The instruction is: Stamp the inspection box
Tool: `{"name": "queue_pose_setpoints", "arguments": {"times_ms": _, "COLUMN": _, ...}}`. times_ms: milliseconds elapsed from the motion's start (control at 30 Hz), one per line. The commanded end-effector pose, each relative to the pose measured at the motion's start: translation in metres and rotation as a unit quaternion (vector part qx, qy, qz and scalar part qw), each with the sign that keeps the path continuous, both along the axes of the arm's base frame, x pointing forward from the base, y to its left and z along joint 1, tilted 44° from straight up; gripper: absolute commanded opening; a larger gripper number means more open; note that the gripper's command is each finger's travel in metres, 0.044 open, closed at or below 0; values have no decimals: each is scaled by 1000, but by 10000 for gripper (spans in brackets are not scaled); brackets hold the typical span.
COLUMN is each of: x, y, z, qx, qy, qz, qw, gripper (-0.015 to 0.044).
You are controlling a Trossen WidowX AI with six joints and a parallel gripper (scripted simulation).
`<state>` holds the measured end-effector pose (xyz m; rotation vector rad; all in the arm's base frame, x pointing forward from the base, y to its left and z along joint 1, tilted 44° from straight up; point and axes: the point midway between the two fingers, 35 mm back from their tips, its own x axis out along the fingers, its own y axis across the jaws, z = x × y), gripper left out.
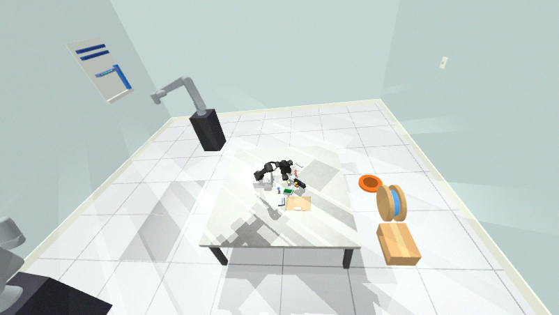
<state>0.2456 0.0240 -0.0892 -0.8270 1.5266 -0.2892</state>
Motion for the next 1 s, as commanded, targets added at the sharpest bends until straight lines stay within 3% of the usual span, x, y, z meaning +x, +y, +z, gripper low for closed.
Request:
{"name": "queue_pose_setpoints", "arguments": {"times_ms": 0, "x": -1, "y": -2, "z": 0, "qx": -3, "qy": 2, "qz": 2, "qw": 1000, "gripper": 0}}
{"name": "queue_pose_setpoints", "arguments": {"times_ms": 967, "x": -1, "y": -5, "z": -4, "qx": -3, "qy": 2, "qz": 2, "qw": 1000, "gripper": 0}}
